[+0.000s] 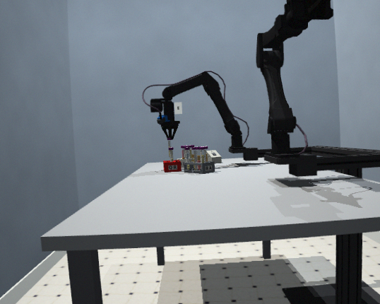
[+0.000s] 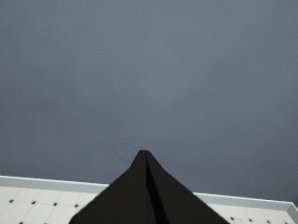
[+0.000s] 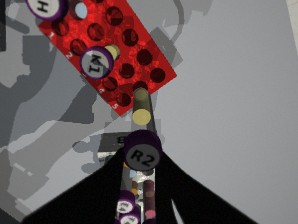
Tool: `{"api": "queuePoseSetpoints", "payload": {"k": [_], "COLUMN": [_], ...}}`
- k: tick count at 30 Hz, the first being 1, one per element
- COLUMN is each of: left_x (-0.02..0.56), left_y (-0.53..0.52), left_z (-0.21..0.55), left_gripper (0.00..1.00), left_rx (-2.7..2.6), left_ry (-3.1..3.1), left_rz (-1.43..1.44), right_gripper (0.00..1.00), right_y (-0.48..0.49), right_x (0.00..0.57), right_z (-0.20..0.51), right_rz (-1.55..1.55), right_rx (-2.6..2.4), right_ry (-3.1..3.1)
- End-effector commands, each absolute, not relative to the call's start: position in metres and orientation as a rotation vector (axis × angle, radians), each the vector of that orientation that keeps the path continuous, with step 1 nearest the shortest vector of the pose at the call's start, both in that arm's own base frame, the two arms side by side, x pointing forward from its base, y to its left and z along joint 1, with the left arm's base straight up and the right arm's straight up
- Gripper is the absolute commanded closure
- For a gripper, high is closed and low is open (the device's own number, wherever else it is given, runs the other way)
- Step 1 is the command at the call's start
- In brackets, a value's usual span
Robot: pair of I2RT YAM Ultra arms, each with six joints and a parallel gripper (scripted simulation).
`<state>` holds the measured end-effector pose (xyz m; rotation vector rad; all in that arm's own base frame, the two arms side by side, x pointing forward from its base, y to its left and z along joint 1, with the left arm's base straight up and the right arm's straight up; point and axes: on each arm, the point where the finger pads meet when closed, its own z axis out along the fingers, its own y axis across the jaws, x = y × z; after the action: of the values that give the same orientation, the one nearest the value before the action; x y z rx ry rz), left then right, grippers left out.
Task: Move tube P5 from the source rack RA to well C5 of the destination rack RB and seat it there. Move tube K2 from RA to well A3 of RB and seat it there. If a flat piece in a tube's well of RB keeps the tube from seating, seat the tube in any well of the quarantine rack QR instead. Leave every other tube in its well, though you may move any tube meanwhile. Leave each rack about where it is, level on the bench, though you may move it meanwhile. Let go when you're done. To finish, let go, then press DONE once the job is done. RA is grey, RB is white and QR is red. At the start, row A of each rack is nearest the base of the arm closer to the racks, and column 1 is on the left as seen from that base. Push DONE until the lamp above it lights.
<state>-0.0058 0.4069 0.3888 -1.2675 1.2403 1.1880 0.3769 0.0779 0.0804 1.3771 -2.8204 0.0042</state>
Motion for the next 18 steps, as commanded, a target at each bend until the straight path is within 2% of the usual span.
{"api": "queuePoseSetpoints", "payload": {"k": [1,18], "left_x": [-0.007,-0.007], "left_y": [0.398,0.398], "left_z": [0.416,0.416], "left_gripper": [1.00,1.00], "left_rx": [-1.221,-1.221], "left_ry": [1.202,1.202], "left_rz": [1.221,1.221], "right_gripper": [1.00,1.00], "right_y": [0.085,0.085], "right_x": [0.379,0.378], "right_z": [0.101,0.114], "right_rz": [0.001,-0.001], "right_rx": [1.404,1.401], "right_ry": [-2.848,-2.843]}}
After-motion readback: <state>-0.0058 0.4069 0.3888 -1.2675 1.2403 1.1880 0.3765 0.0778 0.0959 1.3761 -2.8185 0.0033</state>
